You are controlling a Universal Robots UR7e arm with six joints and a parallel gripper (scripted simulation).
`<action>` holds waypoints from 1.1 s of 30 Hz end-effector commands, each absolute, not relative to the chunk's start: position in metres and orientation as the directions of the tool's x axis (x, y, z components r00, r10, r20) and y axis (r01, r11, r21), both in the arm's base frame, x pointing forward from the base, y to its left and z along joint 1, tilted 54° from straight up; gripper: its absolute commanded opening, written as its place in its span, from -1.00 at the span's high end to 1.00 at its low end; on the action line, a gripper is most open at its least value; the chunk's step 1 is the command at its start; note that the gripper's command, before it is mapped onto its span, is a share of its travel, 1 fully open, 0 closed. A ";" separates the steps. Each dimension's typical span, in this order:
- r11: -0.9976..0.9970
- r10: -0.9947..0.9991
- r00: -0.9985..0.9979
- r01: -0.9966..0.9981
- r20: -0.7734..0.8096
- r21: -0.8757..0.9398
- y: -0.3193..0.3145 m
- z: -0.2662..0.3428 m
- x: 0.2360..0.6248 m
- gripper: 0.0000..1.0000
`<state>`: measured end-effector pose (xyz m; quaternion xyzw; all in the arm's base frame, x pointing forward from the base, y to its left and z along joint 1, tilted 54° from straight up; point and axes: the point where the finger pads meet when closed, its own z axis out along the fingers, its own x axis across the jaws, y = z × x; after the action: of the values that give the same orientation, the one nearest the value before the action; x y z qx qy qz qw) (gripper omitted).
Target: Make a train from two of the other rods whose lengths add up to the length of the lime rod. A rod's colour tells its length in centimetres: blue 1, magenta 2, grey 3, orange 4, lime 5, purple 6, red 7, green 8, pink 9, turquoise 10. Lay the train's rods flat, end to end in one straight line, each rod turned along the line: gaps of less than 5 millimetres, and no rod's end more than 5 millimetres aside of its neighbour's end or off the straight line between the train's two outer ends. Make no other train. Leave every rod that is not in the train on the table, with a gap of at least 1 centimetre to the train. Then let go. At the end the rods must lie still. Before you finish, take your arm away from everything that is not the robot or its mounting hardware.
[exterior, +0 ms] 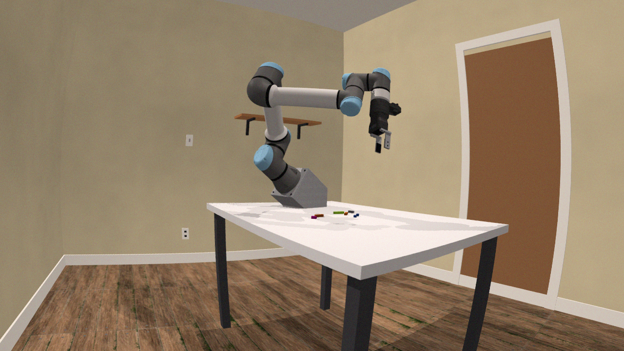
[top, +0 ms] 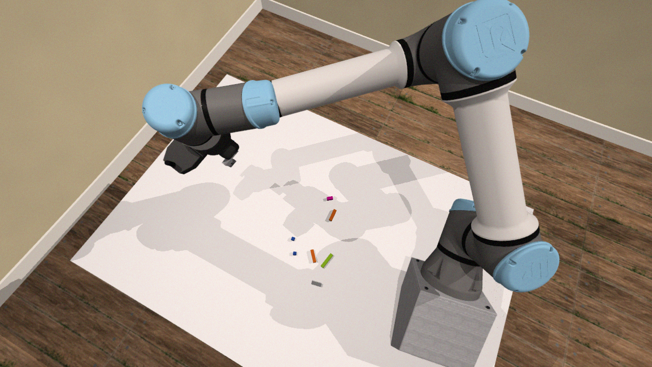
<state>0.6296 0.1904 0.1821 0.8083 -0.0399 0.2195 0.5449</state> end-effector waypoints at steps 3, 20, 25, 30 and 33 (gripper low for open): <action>-0.404 0.175 0.900 -0.304 0.399 0.863 0.191 0.183 0.630 -1.00; -0.404 0.175 0.900 -0.304 0.399 0.863 0.191 0.182 0.629 -1.00; -0.406 0.173 0.902 -0.301 0.396 0.863 0.188 0.178 0.627 -1.00; -0.411 0.165 0.908 -0.292 0.385 0.864 0.181 0.165 0.619 -1.00; -0.415 0.161 0.911 -0.286 0.379 0.864 0.177 0.157 0.614 -1.00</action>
<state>0.6212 0.1827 0.1681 0.8120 -0.0400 0.2117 0.5425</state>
